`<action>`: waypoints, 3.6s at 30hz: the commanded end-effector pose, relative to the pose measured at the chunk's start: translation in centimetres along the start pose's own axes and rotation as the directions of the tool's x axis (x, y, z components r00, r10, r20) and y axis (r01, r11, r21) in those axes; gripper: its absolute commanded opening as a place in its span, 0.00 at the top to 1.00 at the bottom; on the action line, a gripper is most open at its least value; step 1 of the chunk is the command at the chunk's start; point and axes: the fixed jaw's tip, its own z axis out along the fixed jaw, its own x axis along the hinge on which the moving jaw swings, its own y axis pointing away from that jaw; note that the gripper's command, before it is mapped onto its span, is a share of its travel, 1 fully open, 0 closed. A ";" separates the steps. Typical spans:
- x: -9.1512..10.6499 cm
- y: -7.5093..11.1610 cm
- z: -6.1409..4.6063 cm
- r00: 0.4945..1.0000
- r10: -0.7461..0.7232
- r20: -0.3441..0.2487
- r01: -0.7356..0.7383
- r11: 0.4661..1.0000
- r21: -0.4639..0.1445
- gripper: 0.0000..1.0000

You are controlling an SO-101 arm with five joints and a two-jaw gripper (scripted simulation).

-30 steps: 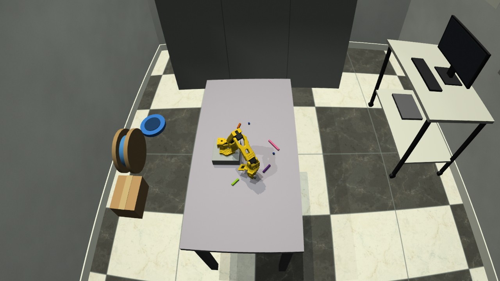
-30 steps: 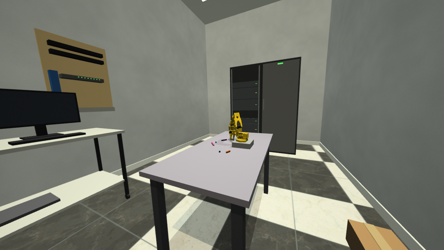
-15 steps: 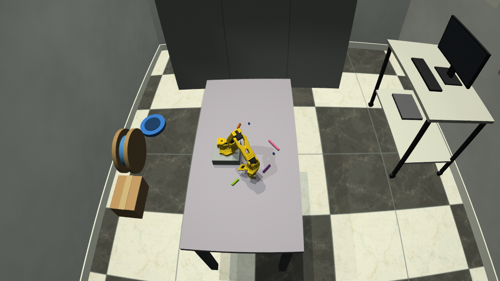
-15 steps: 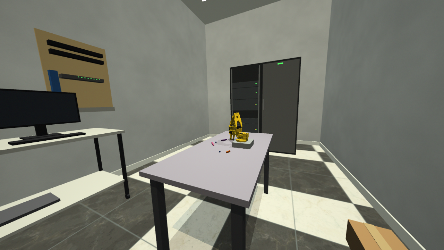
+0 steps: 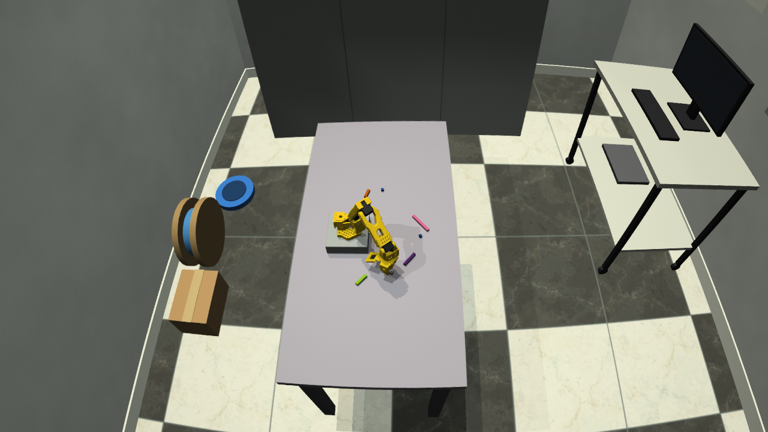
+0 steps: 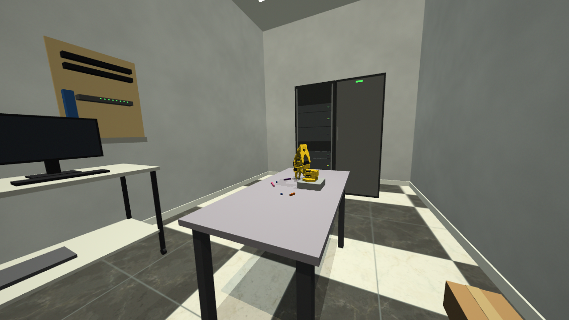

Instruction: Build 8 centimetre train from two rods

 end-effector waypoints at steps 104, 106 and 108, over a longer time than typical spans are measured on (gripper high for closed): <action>0.1 -3.0 -3.2 0.993 0.118 0.020 -0.118 0.993 0.003 1.00; 0.2 -3.6 -3.2 0.989 0.147 0.020 -0.147 0.989 0.001 1.00; 0.2 -4.0 -3.2 0.987 0.162 0.020 -0.162 0.987 0.000 1.00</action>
